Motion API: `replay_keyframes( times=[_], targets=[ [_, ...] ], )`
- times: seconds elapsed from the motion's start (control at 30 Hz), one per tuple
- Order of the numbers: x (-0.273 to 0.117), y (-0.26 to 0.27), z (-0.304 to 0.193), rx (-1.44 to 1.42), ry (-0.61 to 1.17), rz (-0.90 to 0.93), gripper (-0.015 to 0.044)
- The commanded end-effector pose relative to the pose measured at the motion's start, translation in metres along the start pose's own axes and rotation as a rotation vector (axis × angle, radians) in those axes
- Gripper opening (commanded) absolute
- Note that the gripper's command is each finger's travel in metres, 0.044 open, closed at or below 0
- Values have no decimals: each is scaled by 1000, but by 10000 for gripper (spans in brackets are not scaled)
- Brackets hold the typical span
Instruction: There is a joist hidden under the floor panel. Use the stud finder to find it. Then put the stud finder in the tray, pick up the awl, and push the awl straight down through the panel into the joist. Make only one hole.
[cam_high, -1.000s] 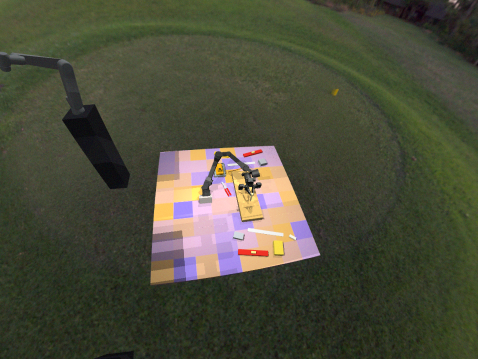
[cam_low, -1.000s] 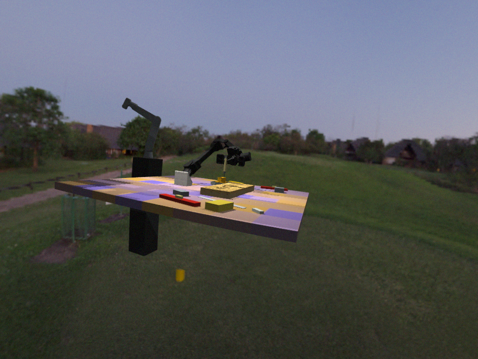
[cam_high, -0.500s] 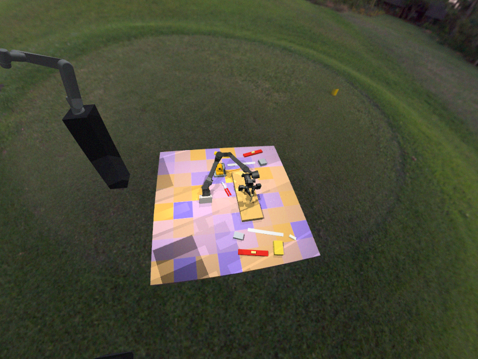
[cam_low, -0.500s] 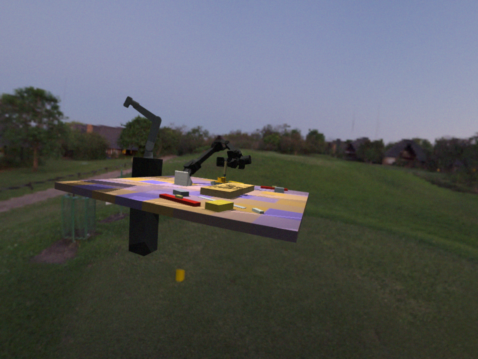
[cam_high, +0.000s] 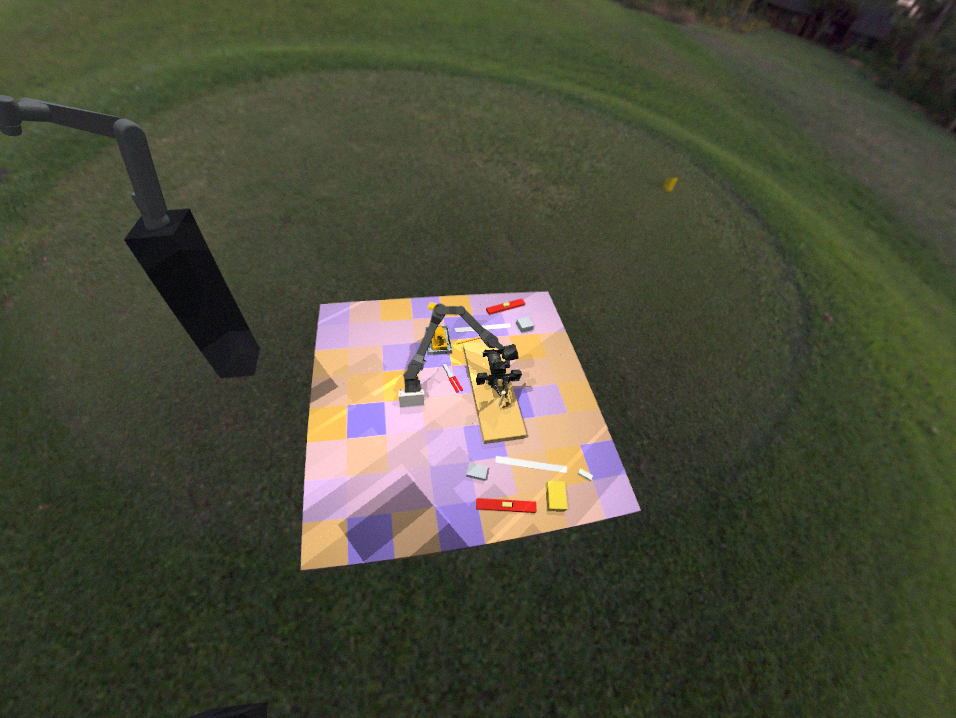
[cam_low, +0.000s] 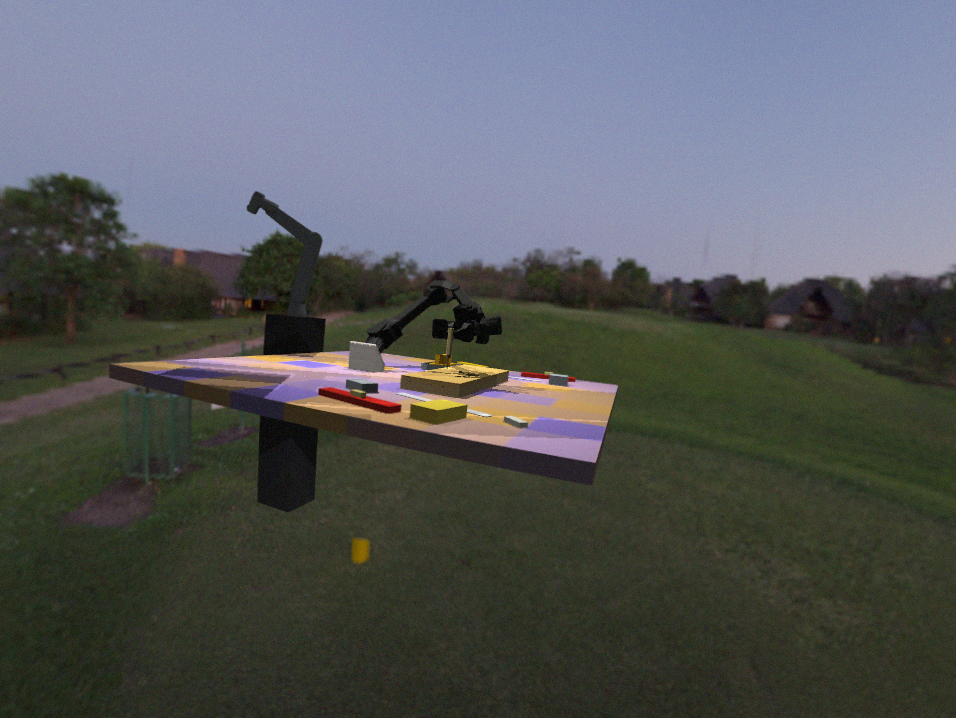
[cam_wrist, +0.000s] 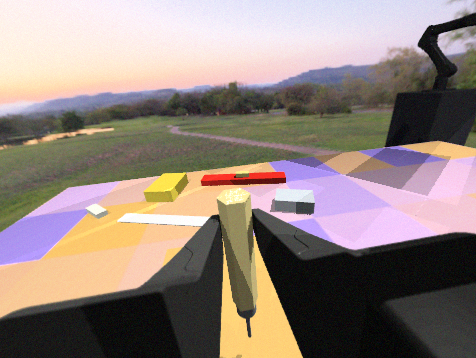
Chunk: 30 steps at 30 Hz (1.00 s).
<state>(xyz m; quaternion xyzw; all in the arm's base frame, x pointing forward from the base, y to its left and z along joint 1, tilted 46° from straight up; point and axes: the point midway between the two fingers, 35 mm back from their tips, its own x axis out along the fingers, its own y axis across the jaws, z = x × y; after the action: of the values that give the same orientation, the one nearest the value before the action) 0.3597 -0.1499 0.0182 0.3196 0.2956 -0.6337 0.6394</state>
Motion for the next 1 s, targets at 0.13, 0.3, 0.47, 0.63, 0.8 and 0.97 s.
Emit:
replay_keyframes(
  times=[0.13, 0.3, 0.47, 0.63, 0.8, 0.97],
  targets=[
    [2, -1, -12, 3, -6, -3, 0],
    [3, -1, -20, 3, -6, -3, 0],
    [4, -1, -28, 3, -6, -3, 0],
    [4, -2, -33, 3, -6, -3, 0],
    [4, -2, -33, 3, -6, -3, 0],
    [4, -2, -33, 3, -6, -3, 0]
  ],
)
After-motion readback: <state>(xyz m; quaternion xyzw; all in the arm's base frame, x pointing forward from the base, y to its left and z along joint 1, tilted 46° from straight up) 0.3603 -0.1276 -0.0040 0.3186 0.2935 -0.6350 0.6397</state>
